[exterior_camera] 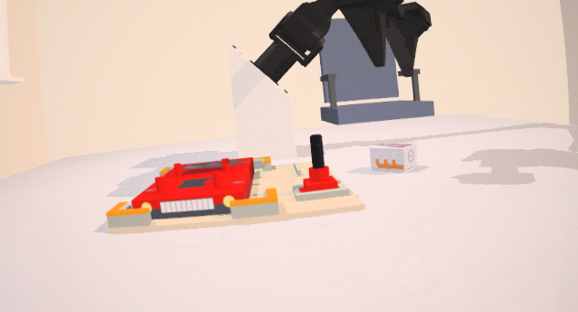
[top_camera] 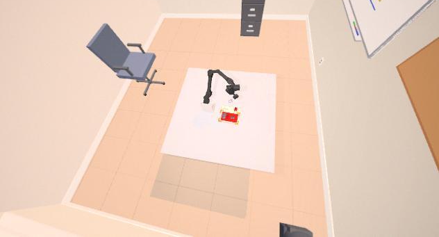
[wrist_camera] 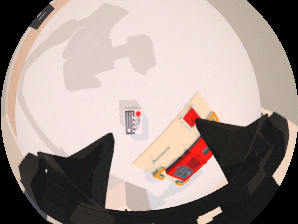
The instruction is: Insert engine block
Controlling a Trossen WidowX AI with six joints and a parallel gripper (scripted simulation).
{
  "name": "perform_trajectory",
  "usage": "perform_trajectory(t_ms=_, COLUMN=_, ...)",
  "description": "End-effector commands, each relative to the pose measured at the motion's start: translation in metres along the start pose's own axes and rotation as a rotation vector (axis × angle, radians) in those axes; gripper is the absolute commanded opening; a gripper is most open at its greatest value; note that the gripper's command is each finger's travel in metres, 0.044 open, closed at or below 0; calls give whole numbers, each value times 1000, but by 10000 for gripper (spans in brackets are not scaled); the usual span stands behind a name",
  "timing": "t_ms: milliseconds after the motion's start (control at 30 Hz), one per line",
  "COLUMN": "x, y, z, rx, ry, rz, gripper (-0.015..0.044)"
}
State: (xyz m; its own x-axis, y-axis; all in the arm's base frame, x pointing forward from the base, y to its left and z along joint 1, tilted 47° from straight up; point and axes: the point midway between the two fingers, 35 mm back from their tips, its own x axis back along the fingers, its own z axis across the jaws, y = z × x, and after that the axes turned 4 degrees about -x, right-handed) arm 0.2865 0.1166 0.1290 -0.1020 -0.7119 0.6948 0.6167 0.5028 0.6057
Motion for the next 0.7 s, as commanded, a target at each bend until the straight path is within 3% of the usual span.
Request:
perform_trajectory(t_ms=0, x=-16, y=-16, z=15, rx=-124, ry=84, rz=46, gripper=440)
perform_trajectory(t_ms=367, x=-22, y=-20, z=21, rx=-166, ry=110, rz=62, gripper=440)
perform_trajectory(t_ms=500, x=-52, y=-22, z=26, rx=-166, ry=111, rz=61, gripper=440)
perform_trajectory(t_ms=667, x=-56, y=-22, z=26, rx=-166, ry=111, rz=61, gripper=440)
